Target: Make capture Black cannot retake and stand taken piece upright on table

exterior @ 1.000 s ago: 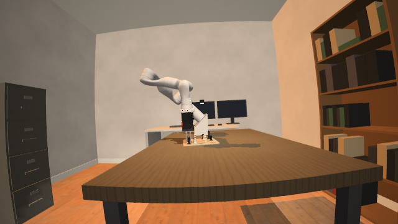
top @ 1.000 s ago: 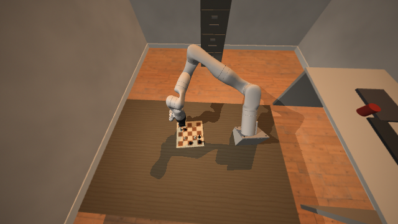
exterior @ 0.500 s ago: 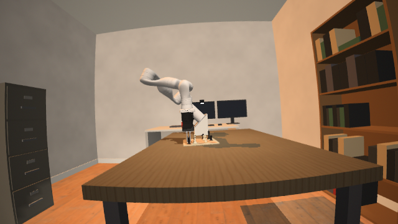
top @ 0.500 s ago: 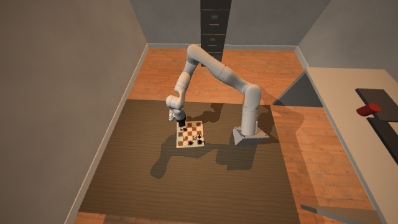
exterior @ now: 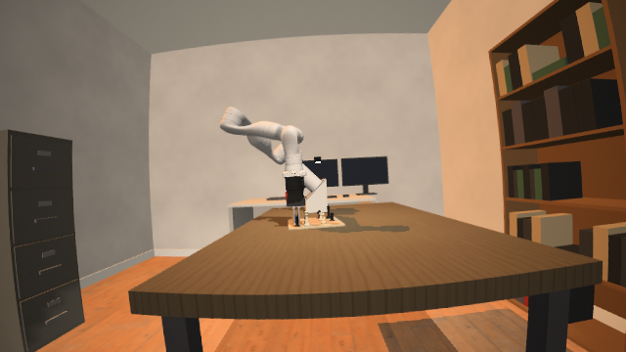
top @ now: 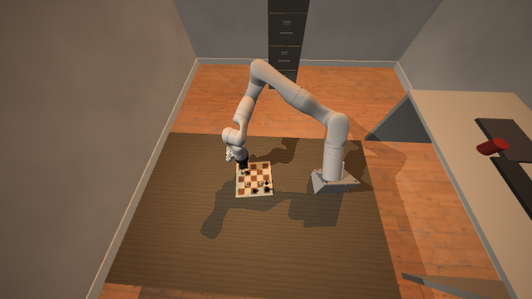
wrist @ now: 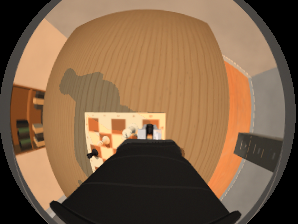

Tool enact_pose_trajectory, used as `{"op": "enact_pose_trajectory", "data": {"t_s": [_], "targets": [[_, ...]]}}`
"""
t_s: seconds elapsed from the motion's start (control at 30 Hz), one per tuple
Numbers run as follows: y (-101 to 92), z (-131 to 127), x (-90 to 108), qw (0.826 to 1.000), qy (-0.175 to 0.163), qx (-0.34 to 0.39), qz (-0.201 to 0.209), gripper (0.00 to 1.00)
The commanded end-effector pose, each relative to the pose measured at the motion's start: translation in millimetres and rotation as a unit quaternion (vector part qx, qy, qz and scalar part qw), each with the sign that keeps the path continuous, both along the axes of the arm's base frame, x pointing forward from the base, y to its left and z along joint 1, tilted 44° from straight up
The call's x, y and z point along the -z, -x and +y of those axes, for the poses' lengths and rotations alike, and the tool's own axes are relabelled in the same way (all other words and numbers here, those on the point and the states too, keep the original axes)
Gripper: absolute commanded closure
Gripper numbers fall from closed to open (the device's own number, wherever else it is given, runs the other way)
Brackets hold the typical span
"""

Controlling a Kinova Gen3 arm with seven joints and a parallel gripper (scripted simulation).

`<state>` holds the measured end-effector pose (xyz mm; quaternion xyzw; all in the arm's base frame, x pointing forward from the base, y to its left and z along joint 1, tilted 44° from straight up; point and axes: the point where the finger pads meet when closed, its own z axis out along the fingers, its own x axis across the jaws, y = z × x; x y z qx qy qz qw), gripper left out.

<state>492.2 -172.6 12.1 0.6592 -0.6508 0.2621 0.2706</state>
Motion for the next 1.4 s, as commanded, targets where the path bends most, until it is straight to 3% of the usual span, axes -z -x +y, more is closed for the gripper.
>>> {"op": "enact_pose_trajectory", "data": {"t_s": [0.0,0.2,0.57,0.77,1.23,1.37], "targets": [[-0.7,1.2,-0.9,1.0,0.0,-0.001,-0.001,1.0],[-0.8,7.7,-7.6,1.0,0.0,-0.001,-0.001,1.0],[-1.1,59.3,-60.6,1.0,0.0,-0.001,-0.001,1.0],[-1.2,69.4,-71.0,1.0,0.0,-0.001,-0.001,1.0],[-5.1,74.6,-68.4,1.0,-0.001,0.001,-0.003,1.0],[-29.4,101.2,-41.2,1.0,-0.004,0.016,-0.017,1.0]]}}
